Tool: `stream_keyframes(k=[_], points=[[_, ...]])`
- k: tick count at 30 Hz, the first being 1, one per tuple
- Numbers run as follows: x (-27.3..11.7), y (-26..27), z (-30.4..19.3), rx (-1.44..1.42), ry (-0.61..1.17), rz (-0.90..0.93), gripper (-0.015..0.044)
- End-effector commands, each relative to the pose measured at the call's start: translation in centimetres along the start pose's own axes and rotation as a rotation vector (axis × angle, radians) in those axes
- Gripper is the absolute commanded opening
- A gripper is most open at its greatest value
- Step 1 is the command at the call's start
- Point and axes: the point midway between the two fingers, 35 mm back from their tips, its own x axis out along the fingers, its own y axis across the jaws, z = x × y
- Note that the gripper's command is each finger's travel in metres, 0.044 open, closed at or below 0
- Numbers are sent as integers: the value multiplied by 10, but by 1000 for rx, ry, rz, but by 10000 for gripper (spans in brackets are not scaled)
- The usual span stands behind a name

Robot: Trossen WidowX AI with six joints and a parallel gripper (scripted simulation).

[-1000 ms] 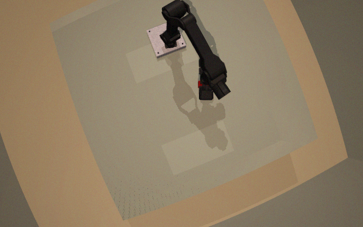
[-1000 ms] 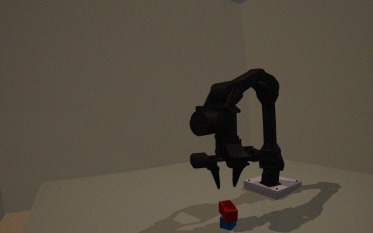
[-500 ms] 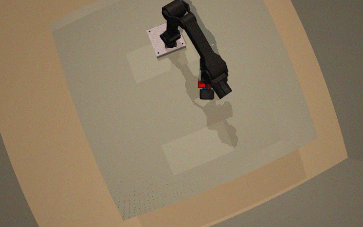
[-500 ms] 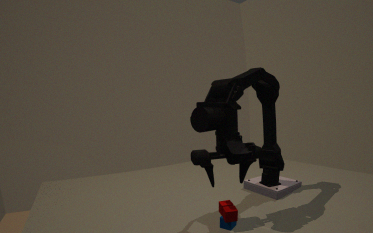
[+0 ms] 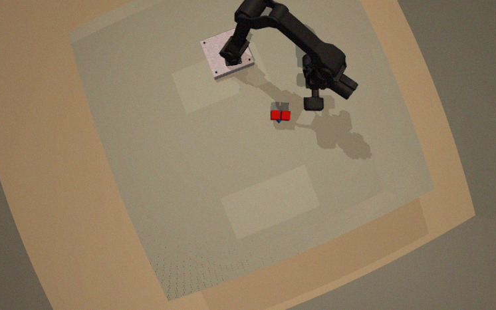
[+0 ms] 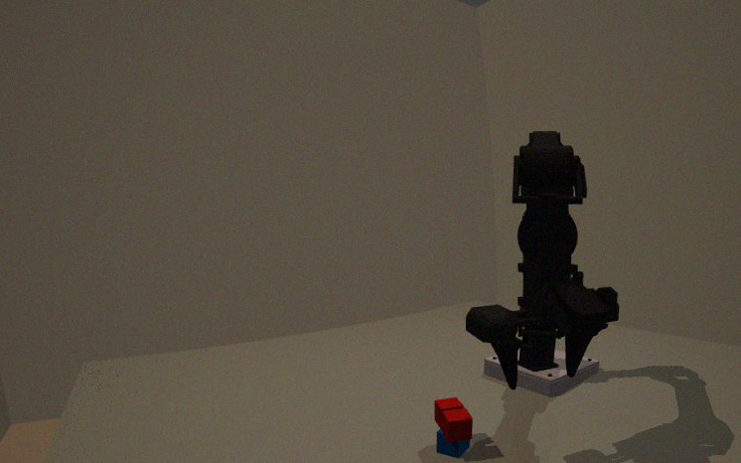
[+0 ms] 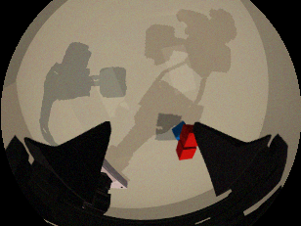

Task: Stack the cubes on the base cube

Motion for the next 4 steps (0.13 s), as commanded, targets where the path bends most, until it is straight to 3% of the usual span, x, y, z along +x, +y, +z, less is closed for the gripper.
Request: stream_keyframes(k=[1, 4], points=[[-1, 3, 4, 12, -1, 3, 400], [-1, 3, 4, 12, -1, 3, 400]])
